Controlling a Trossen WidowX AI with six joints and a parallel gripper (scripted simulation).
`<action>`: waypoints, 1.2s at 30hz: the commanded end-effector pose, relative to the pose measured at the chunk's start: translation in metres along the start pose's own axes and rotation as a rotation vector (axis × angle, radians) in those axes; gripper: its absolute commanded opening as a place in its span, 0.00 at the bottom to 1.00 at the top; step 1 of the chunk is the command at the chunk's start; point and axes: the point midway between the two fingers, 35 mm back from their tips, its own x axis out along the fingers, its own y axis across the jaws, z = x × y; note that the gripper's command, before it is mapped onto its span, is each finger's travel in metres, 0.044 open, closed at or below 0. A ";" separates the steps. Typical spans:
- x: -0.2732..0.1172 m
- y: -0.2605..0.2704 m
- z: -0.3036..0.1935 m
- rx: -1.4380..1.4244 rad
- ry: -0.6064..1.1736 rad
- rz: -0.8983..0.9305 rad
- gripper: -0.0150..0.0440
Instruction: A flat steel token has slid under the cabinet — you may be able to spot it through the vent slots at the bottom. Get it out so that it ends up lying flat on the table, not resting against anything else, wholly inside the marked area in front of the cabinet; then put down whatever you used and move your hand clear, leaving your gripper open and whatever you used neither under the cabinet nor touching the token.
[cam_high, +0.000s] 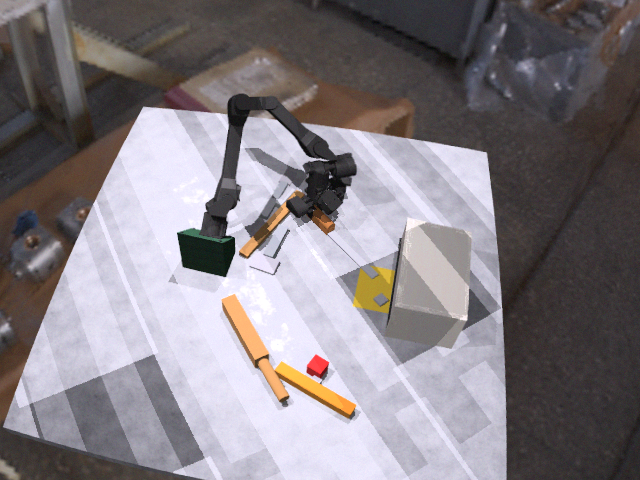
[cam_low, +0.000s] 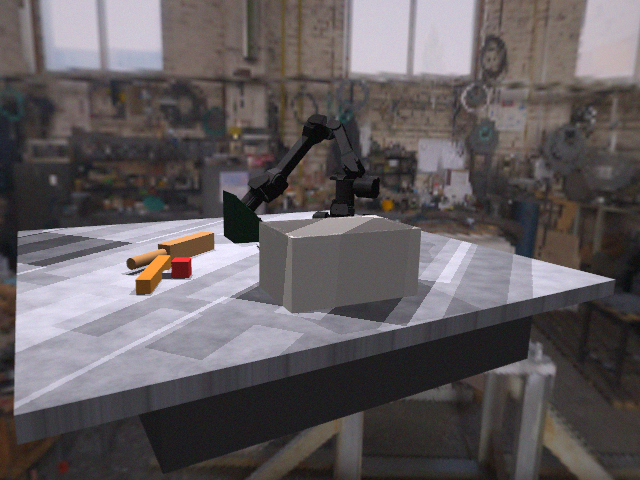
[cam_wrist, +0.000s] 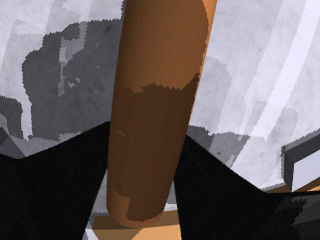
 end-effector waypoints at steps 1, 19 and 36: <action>-0.002 0.001 -0.005 0.005 -0.003 0.005 0.25; -0.002 0.012 -0.012 0.013 -0.002 0.006 0.25; -0.002 0.011 0.011 0.013 -0.004 0.005 0.25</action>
